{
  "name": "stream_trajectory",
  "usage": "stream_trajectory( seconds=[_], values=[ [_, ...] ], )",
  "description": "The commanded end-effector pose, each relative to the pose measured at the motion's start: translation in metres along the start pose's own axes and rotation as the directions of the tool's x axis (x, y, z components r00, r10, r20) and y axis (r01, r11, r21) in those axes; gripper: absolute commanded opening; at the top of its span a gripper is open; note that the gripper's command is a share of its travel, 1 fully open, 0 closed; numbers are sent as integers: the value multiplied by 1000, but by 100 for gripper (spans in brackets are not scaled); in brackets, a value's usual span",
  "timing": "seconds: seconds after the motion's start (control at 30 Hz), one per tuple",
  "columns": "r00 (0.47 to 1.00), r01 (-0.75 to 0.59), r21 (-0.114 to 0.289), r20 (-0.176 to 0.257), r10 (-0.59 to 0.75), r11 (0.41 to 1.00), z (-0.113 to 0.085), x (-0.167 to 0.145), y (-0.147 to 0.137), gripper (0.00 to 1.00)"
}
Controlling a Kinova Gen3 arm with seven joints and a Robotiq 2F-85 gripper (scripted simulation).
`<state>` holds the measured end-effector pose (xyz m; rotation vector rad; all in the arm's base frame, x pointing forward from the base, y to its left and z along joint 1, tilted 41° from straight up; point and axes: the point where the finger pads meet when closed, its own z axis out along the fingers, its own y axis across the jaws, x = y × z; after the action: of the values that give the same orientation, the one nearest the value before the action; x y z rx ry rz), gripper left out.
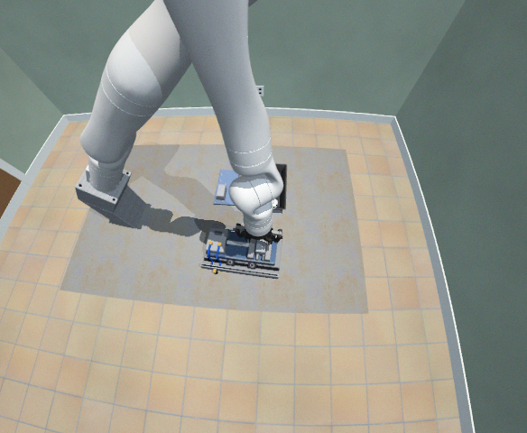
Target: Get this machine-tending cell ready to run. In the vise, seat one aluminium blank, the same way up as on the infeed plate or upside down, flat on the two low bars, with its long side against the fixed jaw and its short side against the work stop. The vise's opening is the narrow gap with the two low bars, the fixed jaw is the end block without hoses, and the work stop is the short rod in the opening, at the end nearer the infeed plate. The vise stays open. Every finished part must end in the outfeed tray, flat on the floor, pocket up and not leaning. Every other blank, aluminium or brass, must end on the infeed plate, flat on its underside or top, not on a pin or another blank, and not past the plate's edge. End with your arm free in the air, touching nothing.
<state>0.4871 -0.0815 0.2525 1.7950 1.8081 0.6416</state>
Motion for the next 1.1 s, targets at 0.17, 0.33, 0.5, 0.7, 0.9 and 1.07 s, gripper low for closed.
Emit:
stream_trajectory(
  seconds=[0.17,0.33,0.5,0.7,0.9,1.07],
  values=[
    [1000,12,-7,-4,-12,1000,-15,7,5,67],
    [1000,12,-7,-4,-12,1000,-19,7,5,67],
    [1000,12,-7,-4,-12,1000,-20,7,5,67],
    [1000,12,-7,-4,-12,1000,-21,7,5,0],
    [1000,12,-7,-4,-12,1000,-21,7,5,0],
    [1000,12,-7,-4,-12,1000,-21,7,5,0]
  ],
)
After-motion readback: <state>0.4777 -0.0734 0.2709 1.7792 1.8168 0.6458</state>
